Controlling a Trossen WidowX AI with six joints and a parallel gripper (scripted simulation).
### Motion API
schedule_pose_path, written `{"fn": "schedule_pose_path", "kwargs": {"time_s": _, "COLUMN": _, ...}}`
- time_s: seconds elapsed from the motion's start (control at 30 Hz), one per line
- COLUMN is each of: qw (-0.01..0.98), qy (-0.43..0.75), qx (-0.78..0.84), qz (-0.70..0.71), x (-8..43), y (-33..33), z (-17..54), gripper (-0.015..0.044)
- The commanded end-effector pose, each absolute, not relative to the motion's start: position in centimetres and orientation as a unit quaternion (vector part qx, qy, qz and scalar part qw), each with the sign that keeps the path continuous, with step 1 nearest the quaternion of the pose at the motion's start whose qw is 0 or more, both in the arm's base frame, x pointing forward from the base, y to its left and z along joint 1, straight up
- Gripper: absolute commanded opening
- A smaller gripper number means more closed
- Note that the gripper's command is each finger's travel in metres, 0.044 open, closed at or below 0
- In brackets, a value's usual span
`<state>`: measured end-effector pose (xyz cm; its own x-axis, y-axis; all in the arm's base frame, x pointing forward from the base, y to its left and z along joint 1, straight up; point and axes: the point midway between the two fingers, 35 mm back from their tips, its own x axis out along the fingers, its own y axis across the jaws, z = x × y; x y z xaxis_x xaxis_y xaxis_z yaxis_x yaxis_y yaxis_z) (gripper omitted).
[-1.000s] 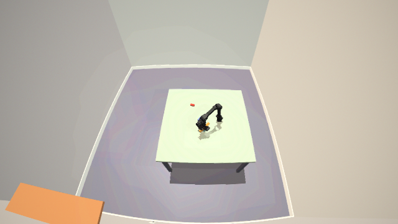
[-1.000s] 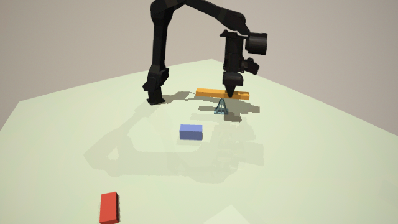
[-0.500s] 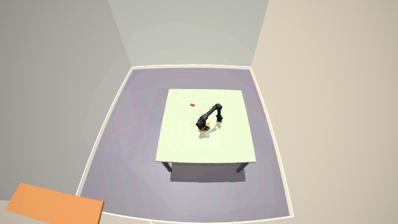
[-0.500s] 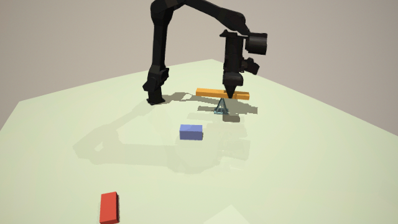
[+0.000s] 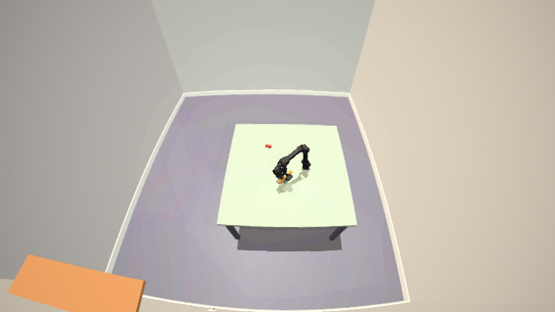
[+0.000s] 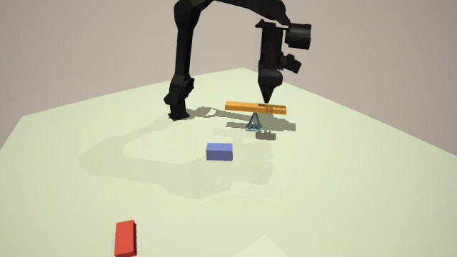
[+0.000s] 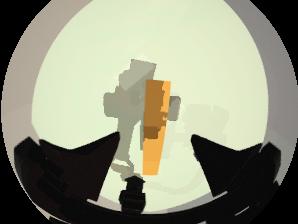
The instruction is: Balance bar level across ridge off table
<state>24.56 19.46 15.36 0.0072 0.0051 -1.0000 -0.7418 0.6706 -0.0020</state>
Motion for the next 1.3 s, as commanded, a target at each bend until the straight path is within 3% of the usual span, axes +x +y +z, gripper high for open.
{"fn": "schedule_pose_path", "kwargs": {"time_s": 0.0, "qw": 0.655, "qy": 0.637, "qx": -0.285, "qz": 0.289, "x": 24.4, "y": 19.4, "z": 19.7, "gripper": 0.0440}}
{"fn": "schedule_pose_path", "kwargs": {"time_s": 1.27, "qw": 0.655, "qy": 0.637, "qx": -0.284, "qz": 0.289, "x": 24.2, "y": 19.2, "z": 21.3, "gripper": 0.0440}}
